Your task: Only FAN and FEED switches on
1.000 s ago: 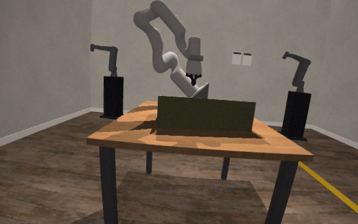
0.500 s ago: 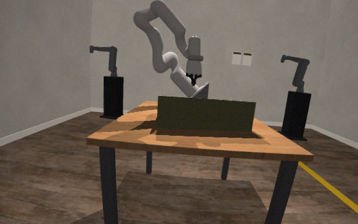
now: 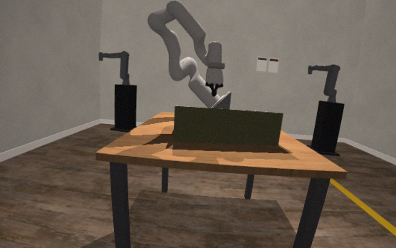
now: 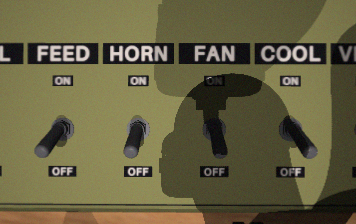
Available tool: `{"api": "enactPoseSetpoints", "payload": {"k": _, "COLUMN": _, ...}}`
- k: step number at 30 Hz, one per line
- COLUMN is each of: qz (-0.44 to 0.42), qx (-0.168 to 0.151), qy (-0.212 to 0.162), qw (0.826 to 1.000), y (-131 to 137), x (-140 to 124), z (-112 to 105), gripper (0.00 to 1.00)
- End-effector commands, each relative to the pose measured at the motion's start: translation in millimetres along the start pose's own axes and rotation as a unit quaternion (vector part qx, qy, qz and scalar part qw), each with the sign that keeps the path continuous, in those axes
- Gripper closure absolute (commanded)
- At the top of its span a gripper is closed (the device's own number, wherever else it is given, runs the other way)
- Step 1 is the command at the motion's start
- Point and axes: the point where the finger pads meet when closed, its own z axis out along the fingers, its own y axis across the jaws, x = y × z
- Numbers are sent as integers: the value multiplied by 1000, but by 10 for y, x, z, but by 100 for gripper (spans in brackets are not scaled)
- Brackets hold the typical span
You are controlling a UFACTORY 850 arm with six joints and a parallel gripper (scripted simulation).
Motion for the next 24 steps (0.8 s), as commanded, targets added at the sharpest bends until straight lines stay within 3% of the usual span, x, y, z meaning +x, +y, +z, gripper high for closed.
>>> {"api": "enactPoseSetpoints", "payload": {"k": 1, "qz": 0, "qx": 0, "qy": 1, "qw": 1000, "y": -2, "x": 8, "z": 82, "gripper": 100}}
{"api": "enactPoseSetpoints", "payload": {"k": 24, "qz": 0, "qx": 0, "qy": 1, "qw": 1000, "y": -3, "x": 9, "z": 738, "gripper": 100}}
